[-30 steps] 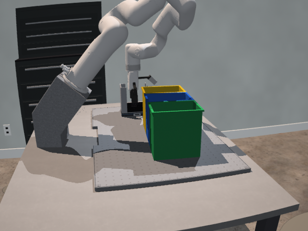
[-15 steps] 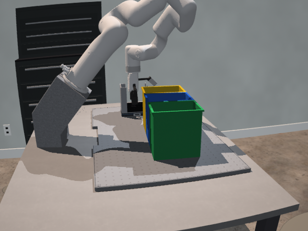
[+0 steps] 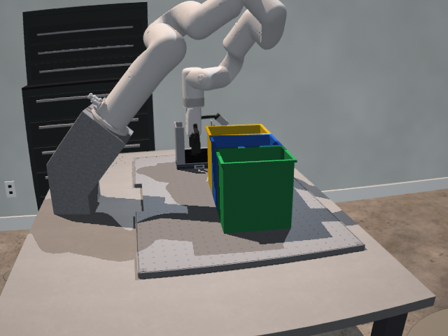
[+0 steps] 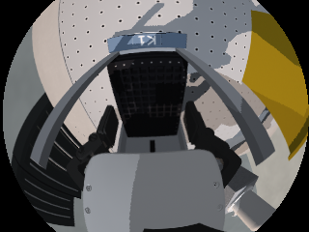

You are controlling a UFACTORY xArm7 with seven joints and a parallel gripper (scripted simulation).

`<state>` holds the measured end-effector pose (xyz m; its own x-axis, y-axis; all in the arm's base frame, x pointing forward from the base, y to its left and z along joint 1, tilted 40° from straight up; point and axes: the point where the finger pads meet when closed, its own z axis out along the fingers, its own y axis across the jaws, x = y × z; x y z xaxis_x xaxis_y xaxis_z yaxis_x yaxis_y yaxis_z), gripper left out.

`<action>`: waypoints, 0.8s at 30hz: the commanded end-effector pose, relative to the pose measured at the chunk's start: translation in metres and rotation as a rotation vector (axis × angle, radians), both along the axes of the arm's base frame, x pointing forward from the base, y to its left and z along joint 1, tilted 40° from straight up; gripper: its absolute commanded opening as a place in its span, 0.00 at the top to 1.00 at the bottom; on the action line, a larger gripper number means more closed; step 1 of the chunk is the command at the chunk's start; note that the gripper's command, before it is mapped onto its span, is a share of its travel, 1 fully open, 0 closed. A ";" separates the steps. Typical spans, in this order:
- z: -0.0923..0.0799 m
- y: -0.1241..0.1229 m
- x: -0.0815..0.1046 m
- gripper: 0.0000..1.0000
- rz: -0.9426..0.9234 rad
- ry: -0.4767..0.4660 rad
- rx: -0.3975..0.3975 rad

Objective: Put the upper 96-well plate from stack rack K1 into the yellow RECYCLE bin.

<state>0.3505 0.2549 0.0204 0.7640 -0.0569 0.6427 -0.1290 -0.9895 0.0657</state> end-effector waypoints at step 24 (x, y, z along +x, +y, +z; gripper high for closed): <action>-0.009 0.000 0.008 0.00 0.003 -0.001 0.002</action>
